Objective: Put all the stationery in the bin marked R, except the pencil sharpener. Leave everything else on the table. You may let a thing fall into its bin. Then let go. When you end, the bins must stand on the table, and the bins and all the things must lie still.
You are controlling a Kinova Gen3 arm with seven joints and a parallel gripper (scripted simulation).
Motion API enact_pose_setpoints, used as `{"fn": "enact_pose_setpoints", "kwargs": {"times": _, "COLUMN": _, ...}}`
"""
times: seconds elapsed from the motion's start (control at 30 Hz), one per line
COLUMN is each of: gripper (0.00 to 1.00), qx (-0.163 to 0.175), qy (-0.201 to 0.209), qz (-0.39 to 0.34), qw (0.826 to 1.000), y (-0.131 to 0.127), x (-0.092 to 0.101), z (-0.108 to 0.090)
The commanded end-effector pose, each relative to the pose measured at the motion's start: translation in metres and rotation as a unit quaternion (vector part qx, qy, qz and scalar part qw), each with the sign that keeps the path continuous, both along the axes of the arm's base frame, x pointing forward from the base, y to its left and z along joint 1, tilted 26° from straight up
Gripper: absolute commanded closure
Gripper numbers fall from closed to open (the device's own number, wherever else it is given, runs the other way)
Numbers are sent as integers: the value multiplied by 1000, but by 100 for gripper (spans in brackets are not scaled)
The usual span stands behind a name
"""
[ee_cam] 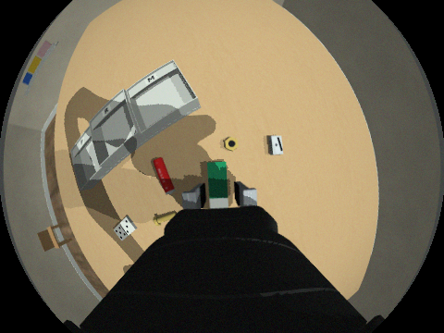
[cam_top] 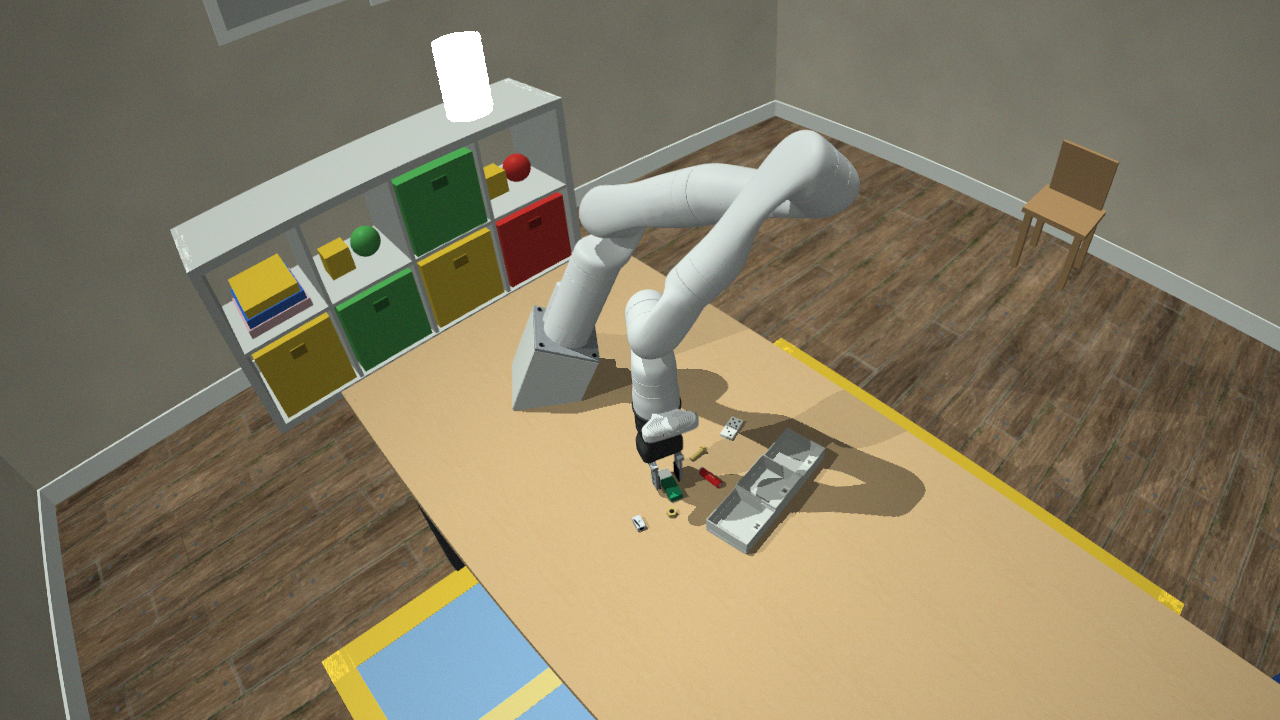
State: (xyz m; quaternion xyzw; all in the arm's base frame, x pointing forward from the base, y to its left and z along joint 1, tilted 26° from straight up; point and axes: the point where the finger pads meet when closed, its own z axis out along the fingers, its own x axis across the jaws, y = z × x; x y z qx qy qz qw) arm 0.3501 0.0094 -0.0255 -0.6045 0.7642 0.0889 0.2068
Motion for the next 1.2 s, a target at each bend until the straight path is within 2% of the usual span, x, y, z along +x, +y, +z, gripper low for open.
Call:
{"fn": "enact_pose_setpoints", "kwargs": {"times": 0.0, "gripper": 25, "qx": 1, "qy": 1, "qz": 2, "qw": 1000, "y": 2, "x": -1, "z": -1}}
{"fn": "enact_pose_setpoints", "kwargs": {"times": 0.4, "gripper": 25, "qx": -1, "qy": 1, "qz": 1, "qw": 1000, "y": 0, "x": 4, "z": 1}}
{"fn": "enact_pose_setpoints", "kwargs": {"times": 0.73, "gripper": 25, "qx": 3, "qy": -4, "qz": 4, "qw": 1000, "y": 8, "x": 9, "z": -8}}
{"fn": "enact_pose_setpoints", "kwargs": {"times": 1.17, "gripper": 25, "qx": 0, "qy": 0, "qz": 1, "qw": 1000, "y": 6, "x": 6, "z": -10}}
